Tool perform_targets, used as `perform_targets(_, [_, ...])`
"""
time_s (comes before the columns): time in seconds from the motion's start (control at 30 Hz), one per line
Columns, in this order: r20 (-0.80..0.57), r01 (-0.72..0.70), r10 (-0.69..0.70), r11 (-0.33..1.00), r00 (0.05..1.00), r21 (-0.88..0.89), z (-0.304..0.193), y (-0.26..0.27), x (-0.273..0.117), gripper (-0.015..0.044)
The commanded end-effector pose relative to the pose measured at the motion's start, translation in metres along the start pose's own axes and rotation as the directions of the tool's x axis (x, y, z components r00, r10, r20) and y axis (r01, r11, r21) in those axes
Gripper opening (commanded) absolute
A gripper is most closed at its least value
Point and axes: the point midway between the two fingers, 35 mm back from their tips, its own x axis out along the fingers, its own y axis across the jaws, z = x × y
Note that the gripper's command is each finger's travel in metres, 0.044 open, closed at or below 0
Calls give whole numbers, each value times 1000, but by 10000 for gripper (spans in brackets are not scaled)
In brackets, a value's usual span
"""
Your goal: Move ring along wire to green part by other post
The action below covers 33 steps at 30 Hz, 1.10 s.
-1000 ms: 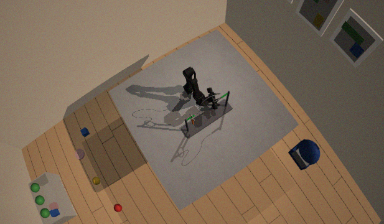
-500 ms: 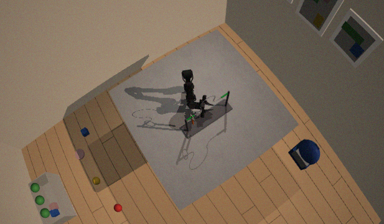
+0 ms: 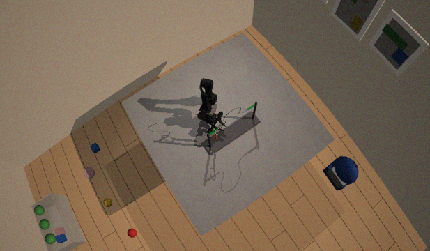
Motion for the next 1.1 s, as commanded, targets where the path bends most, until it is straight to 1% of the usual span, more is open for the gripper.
perform_targets(0.0, [14, 89, -89, 996, 996, -24, -1, -13, -17, 160])
perform_targets(0.17, [38, 233, -231, 971, 972, -60, 0, -35, -47, 160])
perform_targets(0.33, [59, 372, -368, 924, 928, -93, -1, -51, -79, 160])
perform_targets(0.43, [64, 412, -407, 906, 911, -102, -1, -55, -89, 160])
perform_targets(0.57, [60, 411, -407, 906, 911, -103, 5, -58, -84, 160])
perform_targets(0.87, [66, 412, -407, 905, 911, -104, 49, -68, -50, 160])
perform_targets(1.07, [68, 412, -407, 905, 911, -103, 53, -69, -47, 160])
